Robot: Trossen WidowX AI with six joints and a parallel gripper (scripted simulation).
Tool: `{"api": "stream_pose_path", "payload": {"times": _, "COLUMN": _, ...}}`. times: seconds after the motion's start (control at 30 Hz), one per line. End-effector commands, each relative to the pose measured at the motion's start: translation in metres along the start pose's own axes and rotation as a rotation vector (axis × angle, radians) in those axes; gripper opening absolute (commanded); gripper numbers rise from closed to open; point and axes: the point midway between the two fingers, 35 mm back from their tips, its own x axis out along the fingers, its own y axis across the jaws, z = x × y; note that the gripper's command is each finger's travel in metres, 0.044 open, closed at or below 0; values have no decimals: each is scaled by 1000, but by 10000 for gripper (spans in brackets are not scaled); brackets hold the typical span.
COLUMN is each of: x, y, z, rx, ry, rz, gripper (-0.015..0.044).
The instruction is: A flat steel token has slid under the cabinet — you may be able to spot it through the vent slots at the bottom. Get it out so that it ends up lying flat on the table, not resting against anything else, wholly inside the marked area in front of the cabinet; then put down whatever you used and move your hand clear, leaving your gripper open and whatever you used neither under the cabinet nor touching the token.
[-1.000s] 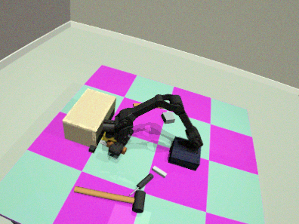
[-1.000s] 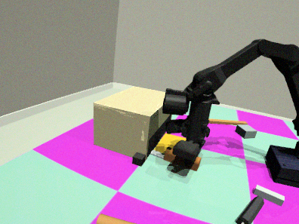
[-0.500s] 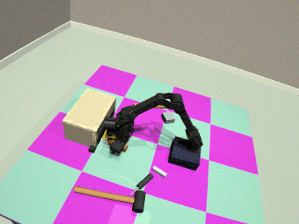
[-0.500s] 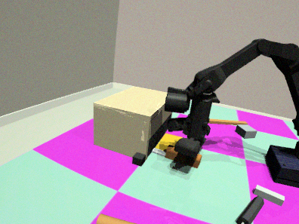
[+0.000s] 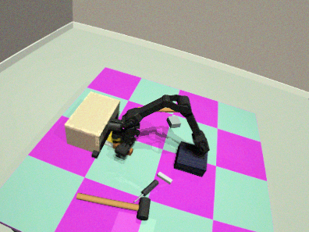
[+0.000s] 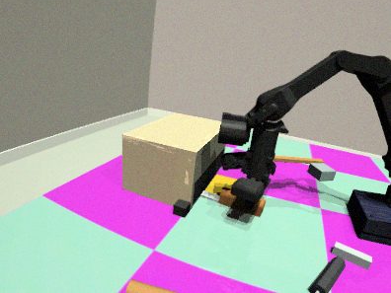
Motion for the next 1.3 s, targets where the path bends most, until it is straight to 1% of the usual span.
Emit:
{"api": "stream_pose_path", "payload": {"times": 0.0, "x": 1, "y": -9, "z": 1, "rx": 5, "ry": -2, "rz": -8, "gripper": 0}}
{"api": "stream_pose_path", "payload": {"times": 0.87, "x": 1, "y": -37, "z": 0, "rx": 5, "ry": -2, "rz": -11, "gripper": 0}}
{"api": "stream_pose_path", "payload": {"times": 1.27, "x": 1, "y": -37, "z": -2, "rx": 5, "ry": -1, "rz": -11, "gripper": 0}}
